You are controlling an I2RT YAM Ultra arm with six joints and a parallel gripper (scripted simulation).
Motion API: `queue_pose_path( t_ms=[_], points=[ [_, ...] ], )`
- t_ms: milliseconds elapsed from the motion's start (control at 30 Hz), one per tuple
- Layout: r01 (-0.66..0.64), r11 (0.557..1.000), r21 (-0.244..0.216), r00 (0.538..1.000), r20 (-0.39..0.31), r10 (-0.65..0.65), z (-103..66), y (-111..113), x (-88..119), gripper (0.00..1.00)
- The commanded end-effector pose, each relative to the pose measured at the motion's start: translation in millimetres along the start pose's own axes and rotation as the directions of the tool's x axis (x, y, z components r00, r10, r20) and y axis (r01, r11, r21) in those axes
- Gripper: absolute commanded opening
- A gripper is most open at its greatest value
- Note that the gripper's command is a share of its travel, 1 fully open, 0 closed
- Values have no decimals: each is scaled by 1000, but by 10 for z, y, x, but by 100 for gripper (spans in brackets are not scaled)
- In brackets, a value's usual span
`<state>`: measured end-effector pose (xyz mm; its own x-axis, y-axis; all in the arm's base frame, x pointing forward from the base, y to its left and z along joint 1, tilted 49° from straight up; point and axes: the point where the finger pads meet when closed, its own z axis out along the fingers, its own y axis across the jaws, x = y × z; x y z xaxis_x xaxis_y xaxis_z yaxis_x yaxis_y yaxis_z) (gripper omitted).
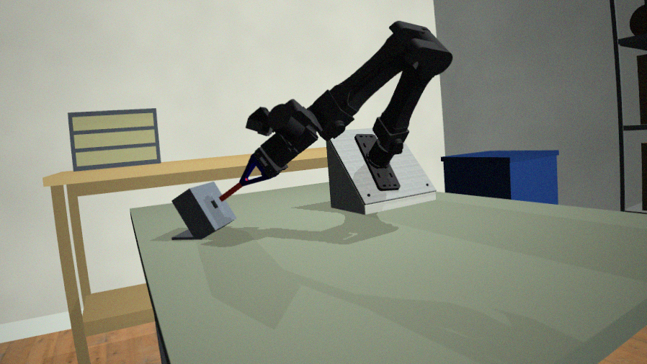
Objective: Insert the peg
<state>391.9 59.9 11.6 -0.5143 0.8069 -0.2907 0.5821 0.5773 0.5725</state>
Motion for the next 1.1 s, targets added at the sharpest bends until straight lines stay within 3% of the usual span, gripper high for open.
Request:
queue_pose_path(
  t_ms=[0, 500, 1067],
  points=[
    [-14, 1000, -26, 998, 57, 15, 20, 141, -212, 0],
    [-14, 1000, -26, 998, 57, 15, 68, 65, -157, 0],
    [-14, 1000, -26, 998, 57, 15, 12, 11, -108, 0]
  ],
)
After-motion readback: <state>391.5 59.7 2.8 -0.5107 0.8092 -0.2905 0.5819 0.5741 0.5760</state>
